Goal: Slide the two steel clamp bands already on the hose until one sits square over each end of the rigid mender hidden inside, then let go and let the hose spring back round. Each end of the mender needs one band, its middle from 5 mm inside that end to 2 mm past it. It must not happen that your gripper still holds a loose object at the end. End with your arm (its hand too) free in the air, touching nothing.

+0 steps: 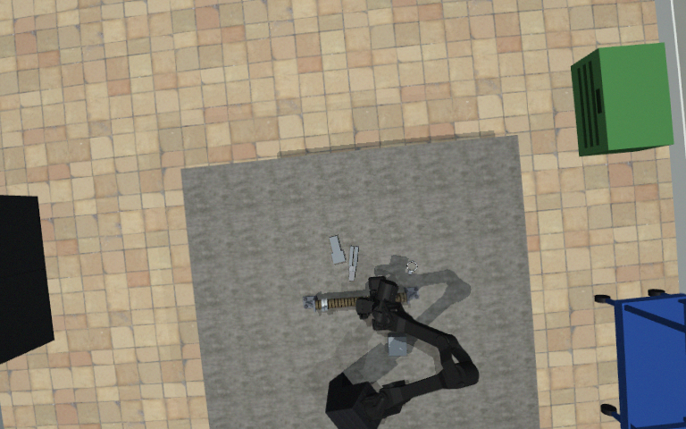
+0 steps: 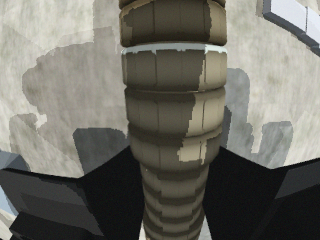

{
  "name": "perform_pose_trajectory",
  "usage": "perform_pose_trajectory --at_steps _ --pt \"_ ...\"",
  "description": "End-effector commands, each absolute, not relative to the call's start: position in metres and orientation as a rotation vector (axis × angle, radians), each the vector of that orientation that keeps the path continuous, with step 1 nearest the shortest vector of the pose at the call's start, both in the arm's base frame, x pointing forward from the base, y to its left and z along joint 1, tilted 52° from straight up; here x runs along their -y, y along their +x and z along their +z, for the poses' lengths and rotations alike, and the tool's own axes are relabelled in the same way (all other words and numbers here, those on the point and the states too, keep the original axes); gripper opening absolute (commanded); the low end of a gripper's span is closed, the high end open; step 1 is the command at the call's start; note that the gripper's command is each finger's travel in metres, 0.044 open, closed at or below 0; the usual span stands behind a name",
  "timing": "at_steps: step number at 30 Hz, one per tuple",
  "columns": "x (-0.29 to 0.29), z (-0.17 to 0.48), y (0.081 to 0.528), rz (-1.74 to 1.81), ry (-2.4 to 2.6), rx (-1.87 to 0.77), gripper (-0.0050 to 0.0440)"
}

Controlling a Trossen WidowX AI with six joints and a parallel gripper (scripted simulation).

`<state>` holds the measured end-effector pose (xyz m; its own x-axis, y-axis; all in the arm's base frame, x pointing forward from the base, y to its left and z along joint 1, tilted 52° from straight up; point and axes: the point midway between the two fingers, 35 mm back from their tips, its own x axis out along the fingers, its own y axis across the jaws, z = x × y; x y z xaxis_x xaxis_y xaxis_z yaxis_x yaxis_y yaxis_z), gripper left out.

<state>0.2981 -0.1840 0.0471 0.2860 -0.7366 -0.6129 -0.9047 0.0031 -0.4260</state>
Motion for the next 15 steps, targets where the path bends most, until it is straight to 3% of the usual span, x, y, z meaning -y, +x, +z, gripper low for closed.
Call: perform_pose_trajectory --at_steps 1,15 --pt "0.1836 0.0463 0.2985 0.277 -1.772 -1.487 0.0090" --pt "0.1836 0.0463 0.2985 0.277 -1.772 -1.487 0.0000"
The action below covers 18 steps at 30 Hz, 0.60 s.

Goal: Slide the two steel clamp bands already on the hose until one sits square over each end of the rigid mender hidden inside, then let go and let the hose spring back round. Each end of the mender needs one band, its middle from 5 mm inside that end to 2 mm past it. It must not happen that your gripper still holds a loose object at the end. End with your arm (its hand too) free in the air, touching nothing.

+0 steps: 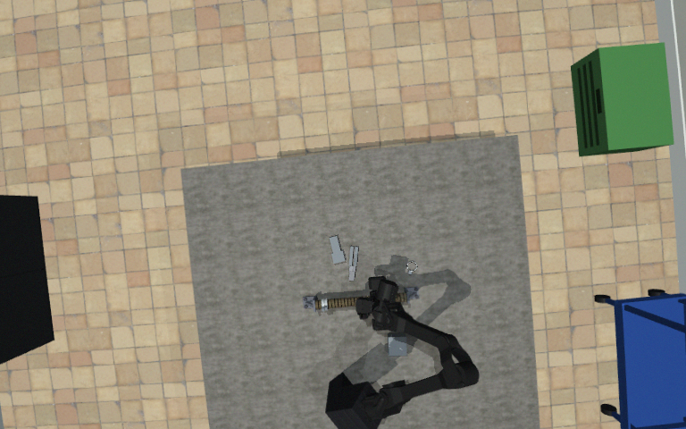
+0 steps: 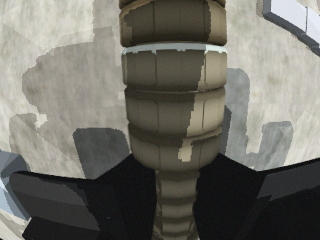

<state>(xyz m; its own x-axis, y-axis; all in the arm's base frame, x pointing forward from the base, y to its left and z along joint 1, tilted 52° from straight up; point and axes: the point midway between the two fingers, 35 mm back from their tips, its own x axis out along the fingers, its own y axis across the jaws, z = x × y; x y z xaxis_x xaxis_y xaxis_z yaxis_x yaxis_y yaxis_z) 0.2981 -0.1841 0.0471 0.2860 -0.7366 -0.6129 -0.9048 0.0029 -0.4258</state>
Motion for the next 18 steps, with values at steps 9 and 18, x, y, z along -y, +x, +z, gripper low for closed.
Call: perform_pose_trajectory --at_steps 9,18 --pt "0.1836 0.0463 0.2985 0.277 -1.772 -1.487 0.0072" --pt "0.1836 0.0463 0.2985 0.277 -1.772 -1.487 0.0288"
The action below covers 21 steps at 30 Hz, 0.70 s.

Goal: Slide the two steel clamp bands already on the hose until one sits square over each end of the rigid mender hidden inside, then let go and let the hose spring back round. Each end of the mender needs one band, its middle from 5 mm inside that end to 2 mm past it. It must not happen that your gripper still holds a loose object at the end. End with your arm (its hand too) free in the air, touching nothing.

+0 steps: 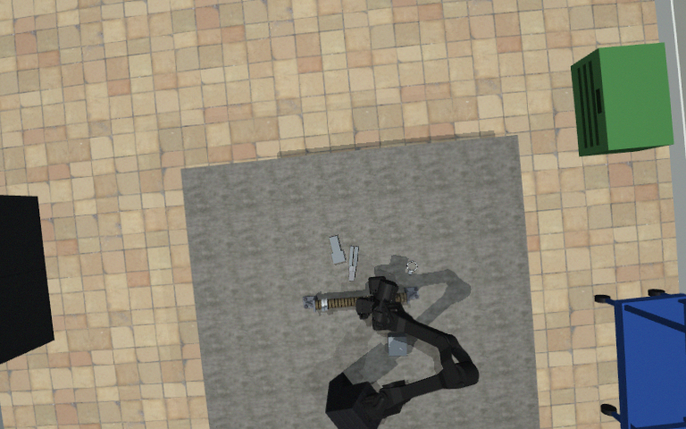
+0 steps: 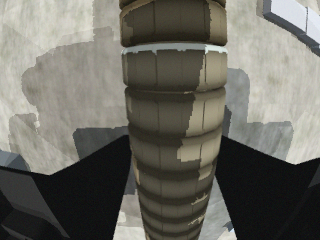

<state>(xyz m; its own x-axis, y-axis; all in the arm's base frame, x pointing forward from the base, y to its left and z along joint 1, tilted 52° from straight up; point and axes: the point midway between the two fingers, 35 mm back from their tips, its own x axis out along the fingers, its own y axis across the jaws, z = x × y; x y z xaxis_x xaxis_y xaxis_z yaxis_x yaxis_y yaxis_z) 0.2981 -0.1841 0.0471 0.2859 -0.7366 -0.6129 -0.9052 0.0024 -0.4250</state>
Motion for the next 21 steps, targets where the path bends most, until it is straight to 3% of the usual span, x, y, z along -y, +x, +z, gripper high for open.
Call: perform_pose_trajectory --at_steps 1,5,7,9,15,21 --pt "0.184 0.046 0.298 0.277 -1.772 -1.487 0.0312" --pt "0.184 0.046 0.298 0.277 -1.772 -1.487 0.0408" --pt "0.184 0.046 0.298 0.277 -1.772 -1.487 0.0408" --pt "0.182 0.047 0.298 0.278 -1.771 -1.487 0.0440" --pt "0.136 0.058 0.293 0.278 -1.771 -1.488 0.0440" --pt "0.134 0.058 0.293 0.277 -1.772 -1.488 0.0440"
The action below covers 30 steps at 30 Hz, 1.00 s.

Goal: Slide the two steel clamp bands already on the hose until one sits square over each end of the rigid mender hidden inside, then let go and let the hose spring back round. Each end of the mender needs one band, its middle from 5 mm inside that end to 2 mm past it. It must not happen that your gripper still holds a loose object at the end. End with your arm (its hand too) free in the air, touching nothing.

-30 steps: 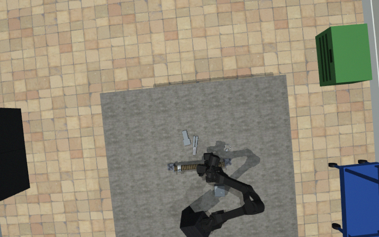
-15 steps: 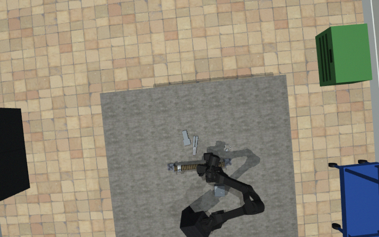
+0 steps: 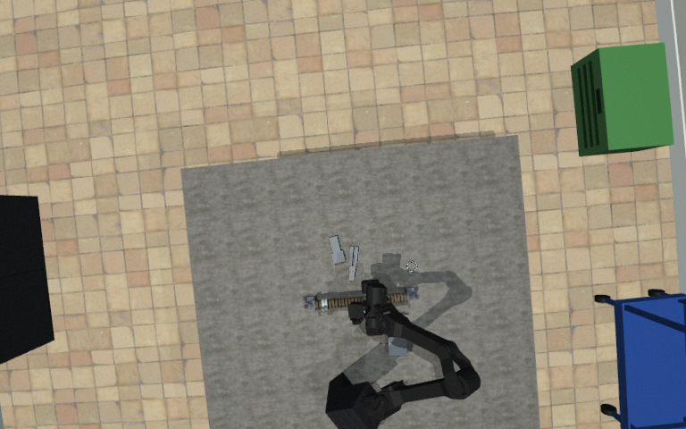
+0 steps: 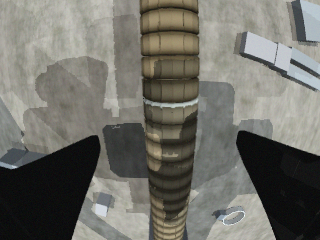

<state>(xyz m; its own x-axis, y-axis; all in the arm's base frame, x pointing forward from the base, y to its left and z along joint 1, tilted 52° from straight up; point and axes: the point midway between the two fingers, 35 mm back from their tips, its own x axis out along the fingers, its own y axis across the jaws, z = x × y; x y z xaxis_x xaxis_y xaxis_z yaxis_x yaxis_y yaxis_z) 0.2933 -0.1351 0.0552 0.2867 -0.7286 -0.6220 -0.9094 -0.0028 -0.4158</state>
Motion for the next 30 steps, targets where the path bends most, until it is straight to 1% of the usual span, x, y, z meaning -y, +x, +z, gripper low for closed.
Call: perform_pose_trajectory --at_steps 1,6,11,15,18,20,27,30 --pt "0.134 0.058 0.293 0.277 -1.772 -1.488 0.0440" --pt "0.136 0.057 0.294 0.277 -1.771 -1.487 0.0440" --pt "0.166 0.032 0.306 0.277 -1.771 -1.487 0.0440" --pt "0.167 0.030 0.306 0.277 -1.772 -1.487 0.0440" --pt "0.167 0.030 0.306 0.277 -1.772 -1.487 0.0368" --pt "0.167 0.030 0.306 0.277 -1.772 -1.487 0.0368" --pt "0.167 0.030 0.306 0.277 -1.772 -1.487 0.0200" --pt "0.167 0.030 0.306 0.277 -1.772 -1.487 0.0187"
